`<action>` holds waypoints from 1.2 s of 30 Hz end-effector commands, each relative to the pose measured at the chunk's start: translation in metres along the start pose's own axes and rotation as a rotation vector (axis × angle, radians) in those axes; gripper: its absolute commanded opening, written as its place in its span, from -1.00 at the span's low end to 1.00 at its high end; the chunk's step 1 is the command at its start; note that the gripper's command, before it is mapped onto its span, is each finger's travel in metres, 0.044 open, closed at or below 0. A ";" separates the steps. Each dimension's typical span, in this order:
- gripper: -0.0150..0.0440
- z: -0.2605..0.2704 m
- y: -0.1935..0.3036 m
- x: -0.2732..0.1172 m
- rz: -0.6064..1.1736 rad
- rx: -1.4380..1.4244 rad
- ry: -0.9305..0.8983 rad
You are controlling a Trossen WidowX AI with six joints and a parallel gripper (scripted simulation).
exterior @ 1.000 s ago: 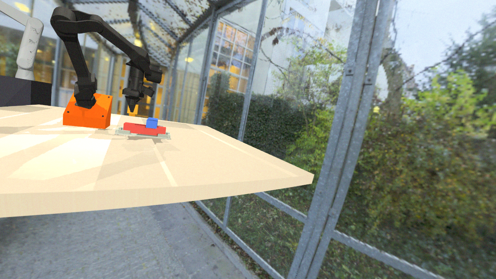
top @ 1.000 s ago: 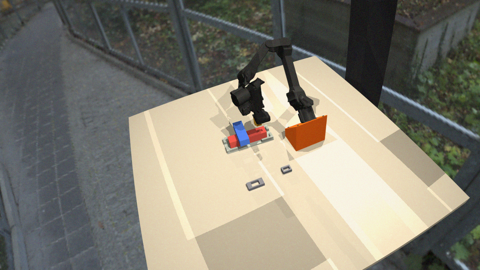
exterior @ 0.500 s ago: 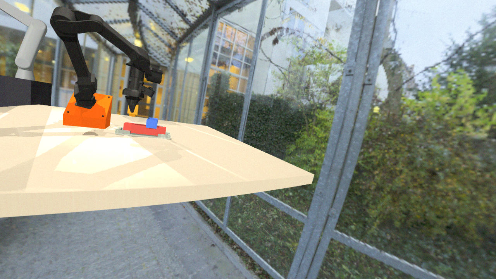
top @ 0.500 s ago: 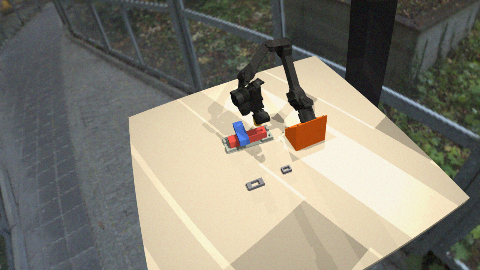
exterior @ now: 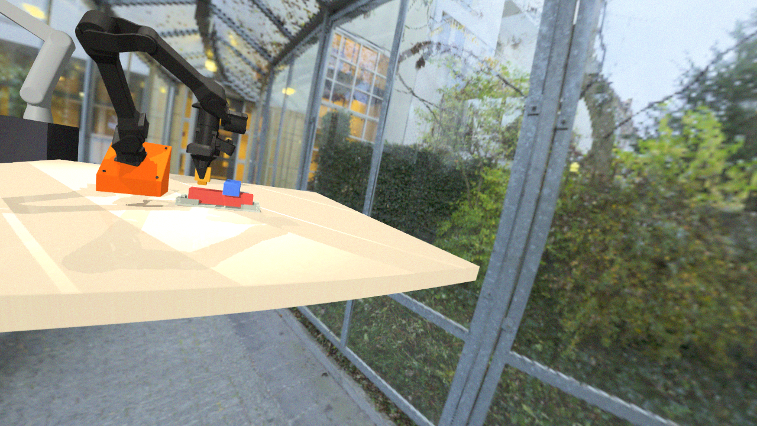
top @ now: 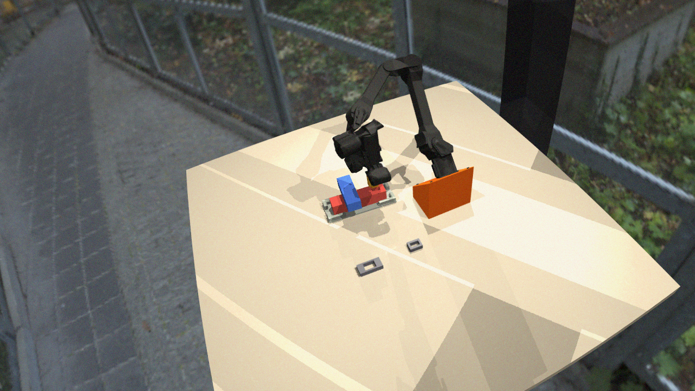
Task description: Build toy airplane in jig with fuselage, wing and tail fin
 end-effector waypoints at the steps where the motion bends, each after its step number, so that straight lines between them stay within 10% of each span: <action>1: -0.27 0.000 0.001 0.007 0.001 -0.008 0.006; 22: -0.49 -0.001 0.001 0.016 0.001 0.001 0.003; 32: 0.39 -0.001 0.001 0.016 0.001 0.001 0.003; 36: 0.39 -0.001 0.001 0.016 0.001 0.001 0.003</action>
Point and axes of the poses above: the point midway between the two fingers, 35 mm back from their tips, its own x axis out along the fingers, its own z axis across the jaws, y = z × x, the point moved 5 cm from there along -x, back along the fingers, and after that the axes turned 8 degrees about -x, right-handed, at the moved point
